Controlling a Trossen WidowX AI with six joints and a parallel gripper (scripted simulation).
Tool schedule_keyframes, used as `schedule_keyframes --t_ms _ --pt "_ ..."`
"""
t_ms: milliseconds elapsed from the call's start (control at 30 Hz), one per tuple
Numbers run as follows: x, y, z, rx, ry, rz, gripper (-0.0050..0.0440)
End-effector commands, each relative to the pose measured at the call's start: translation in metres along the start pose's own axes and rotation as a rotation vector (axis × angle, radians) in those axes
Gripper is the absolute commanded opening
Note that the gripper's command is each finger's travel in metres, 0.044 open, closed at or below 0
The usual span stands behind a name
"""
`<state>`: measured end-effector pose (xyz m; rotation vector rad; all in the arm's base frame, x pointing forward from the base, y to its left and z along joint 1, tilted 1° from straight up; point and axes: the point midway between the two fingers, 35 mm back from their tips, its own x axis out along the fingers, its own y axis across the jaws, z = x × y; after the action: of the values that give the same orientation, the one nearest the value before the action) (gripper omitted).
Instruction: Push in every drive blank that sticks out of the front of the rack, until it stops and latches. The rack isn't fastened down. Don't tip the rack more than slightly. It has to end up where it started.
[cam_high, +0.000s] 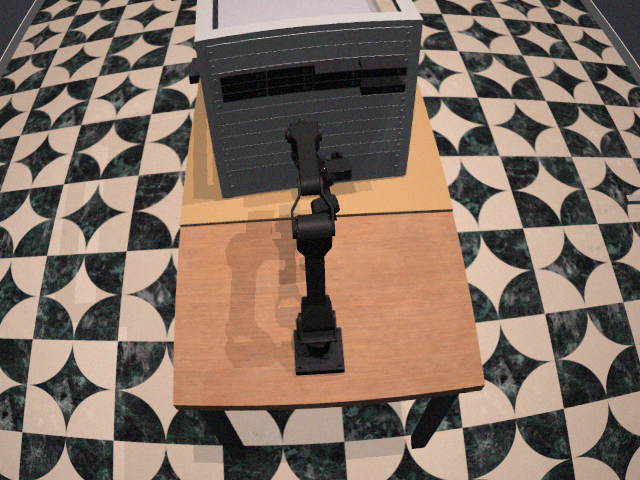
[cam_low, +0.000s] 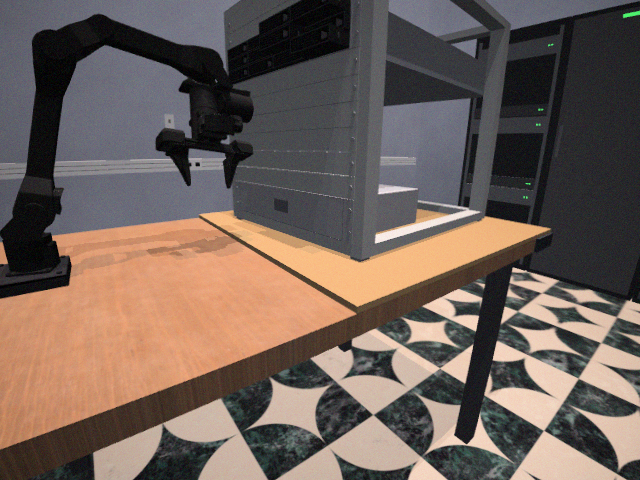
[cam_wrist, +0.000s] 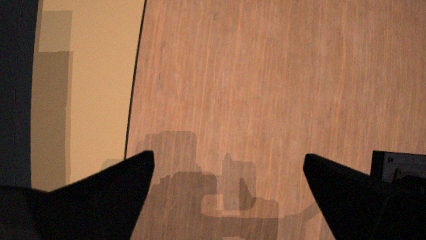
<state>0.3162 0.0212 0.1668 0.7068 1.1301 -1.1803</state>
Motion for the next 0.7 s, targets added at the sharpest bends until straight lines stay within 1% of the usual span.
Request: schedule_keyframes --t_ms 0,533,567,667 --pt "-0.0066 -0.0002 0.0023 0.008 -0.002 0.024 0.0400" --pt "-0.0066 -0.0002 0.0023 0.008 -0.002 0.024 0.0400" --pt "-0.0066 -0.0002 0.0023 0.008 -0.002 0.024 0.0440" --pt "-0.0066 -0.0002 0.0023 0.008 -0.002 0.024 0.0440"
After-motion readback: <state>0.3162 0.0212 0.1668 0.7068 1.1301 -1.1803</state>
